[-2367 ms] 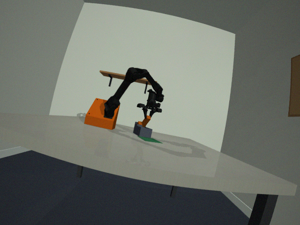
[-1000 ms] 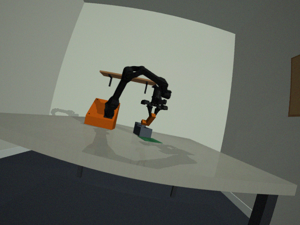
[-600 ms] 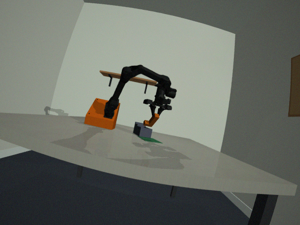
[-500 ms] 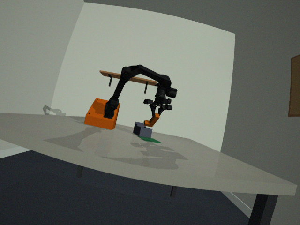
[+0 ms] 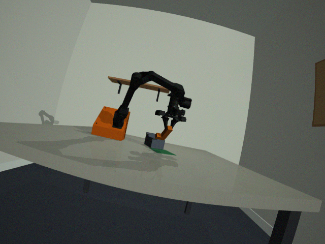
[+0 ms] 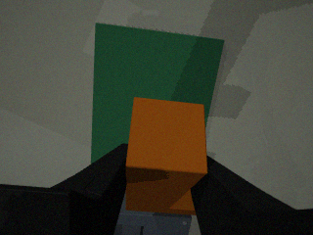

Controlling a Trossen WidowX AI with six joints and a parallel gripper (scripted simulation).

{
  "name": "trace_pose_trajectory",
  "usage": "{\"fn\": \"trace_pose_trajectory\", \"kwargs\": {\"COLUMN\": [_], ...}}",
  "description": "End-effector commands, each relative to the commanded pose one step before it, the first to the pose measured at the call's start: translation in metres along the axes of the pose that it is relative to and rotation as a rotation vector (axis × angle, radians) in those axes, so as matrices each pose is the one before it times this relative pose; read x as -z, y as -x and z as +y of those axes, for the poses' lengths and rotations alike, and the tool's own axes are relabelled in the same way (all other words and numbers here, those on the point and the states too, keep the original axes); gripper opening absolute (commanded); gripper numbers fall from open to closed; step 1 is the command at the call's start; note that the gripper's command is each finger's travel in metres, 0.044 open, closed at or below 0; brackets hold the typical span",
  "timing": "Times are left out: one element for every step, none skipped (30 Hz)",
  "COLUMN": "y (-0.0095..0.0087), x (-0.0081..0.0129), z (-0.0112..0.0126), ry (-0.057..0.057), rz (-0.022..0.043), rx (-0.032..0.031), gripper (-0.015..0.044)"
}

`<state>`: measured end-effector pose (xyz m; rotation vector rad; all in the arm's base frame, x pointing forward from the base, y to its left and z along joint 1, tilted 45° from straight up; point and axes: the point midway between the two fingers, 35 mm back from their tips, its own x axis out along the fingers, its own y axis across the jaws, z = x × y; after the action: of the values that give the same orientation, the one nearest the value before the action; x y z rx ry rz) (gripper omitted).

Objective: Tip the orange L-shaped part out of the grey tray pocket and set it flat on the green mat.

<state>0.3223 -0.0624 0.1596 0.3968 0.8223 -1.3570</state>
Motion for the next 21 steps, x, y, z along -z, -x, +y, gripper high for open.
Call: {"fn": "trace_pose_trajectory", "kwargs": {"y": [-0.00318, -0.00160, -0.00159, -0.00159, -0.00159, -0.00159, -0.00160, -0.00160, -0.00160, -0.00160, -0.00159, -0.00159, -0.00159, -0.00159, -0.00159, -0.00159, -0.00159, -0.00158, -0.00158, -0.00158, -0.00158], "x": [-0.00222, -0.00002, -0.00002, -0.00001, -0.00001, -0.00001, -0.00001, -0.00001, -0.00001, -0.00001, -0.00001, -0.00001, -0.00001, -0.00001, -0.00001, -0.00001, -0.00001, -0.00001, -0.00001, -0.00001, -0.00001], "z": [-0.00075, 0.00001, 0.00001, 0.00000, 0.00000, 0.00000, 0.00000, 0.00000, 0.00000, 0.00000, 0.00000, 0.00000, 0.00000, 0.00000, 0.00000, 0.00000, 0.00000, 0.00000, -0.00001, -0.00001, -0.00001], "ry": [-0.0034, 0.0000, 0.0000, 0.0000, 0.0000, 0.0000, 0.0000, 0.0000, 0.0000, 0.0000, 0.0000, 0.0000, 0.0000, 0.0000, 0.0000, 0.0000, 0.0000, 0.0000, 0.0000, 0.0000, 0.0000], "rz": [-0.00554, -0.00006, -0.00006, -0.00006, -0.00006, -0.00007, -0.00007, -0.00007, -0.00007, -0.00007, -0.00007, -0.00007, -0.00007, -0.00007, -0.00007, -0.00007, -0.00007, -0.00007, -0.00007, -0.00007, -0.00007], "rx": [-0.00896, -0.00002, -0.00001, -0.00001, -0.00001, -0.00001, -0.00001, -0.00001, -0.00001, -0.00001, -0.00001, -0.00001, -0.00001, 0.00000, 0.00000, 0.00000, 0.00000, 0.00000, 0.00000, 0.00000, 0.00000], "gripper": [0.0000, 0.0000, 0.0000, 0.0000, 0.0000, 0.0000, 0.0000, 0.0000, 0.0000, 0.0000, 0.0000, 0.0000, 0.0000, 0.0000, 0.0000, 0.0000, 0.0000, 0.0000, 0.0000, 0.0000, 0.0000]}}
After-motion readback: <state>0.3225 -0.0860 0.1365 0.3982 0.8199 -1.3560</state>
